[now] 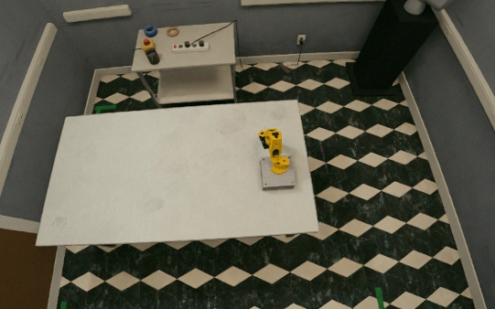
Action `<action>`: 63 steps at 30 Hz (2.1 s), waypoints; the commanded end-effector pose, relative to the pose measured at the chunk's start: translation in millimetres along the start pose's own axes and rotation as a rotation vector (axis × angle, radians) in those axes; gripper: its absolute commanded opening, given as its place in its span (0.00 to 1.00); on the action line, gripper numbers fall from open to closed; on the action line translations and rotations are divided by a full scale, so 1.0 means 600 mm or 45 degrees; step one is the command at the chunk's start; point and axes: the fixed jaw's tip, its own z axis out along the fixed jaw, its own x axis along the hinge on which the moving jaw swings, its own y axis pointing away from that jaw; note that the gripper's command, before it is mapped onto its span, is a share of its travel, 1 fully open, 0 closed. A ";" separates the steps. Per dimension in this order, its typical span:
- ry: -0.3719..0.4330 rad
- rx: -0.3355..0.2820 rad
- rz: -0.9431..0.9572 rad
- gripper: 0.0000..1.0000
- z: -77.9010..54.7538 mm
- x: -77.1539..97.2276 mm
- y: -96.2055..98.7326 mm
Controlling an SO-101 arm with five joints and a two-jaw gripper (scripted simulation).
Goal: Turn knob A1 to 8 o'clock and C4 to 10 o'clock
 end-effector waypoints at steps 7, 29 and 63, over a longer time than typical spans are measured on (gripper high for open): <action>0.009 -0.010 -0.182 0.01 0.001 0.001 0.001; 0.007 -0.011 -0.563 0.01 0.001 0.004 0.000; 0.007 -0.011 -0.626 0.02 0.001 0.005 0.000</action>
